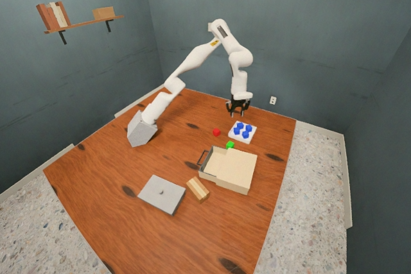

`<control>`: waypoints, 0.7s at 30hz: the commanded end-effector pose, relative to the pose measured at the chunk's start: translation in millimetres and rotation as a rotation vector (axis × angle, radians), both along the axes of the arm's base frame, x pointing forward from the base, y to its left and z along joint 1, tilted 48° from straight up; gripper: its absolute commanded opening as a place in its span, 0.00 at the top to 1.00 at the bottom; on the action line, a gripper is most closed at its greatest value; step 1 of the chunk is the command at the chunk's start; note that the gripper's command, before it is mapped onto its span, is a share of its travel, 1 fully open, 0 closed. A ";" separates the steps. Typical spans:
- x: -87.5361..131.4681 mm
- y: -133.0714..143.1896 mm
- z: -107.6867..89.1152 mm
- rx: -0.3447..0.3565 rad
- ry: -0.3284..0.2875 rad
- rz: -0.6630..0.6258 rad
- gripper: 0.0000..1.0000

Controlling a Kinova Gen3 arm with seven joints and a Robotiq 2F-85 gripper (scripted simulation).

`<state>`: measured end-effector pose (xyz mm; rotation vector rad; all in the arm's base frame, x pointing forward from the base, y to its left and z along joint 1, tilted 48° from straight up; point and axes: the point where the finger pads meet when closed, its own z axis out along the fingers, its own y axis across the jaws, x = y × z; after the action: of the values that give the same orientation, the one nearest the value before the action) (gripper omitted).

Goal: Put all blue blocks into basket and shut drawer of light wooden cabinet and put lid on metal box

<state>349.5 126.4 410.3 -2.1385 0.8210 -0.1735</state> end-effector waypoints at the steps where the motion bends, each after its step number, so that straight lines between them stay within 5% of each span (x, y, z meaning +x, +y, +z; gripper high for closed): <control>1: 7.6 -44.9 -25.8 0.036 0.066 -0.069 0.40; 4: 14.4 -61.0 -33.0 0.039 0.074 -0.102 0.40; 13: 12.7 -155.2 -135.9 0.149 0.277 -0.290 0.40; 18: 7.0 -179.1 -180.1 0.183 0.344 -0.339 0.40; 21: 6.1 -181.6 -185.9 0.187 0.352 -0.345 0.40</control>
<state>354.9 -48.0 246.0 -1.8891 1.3386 0.0653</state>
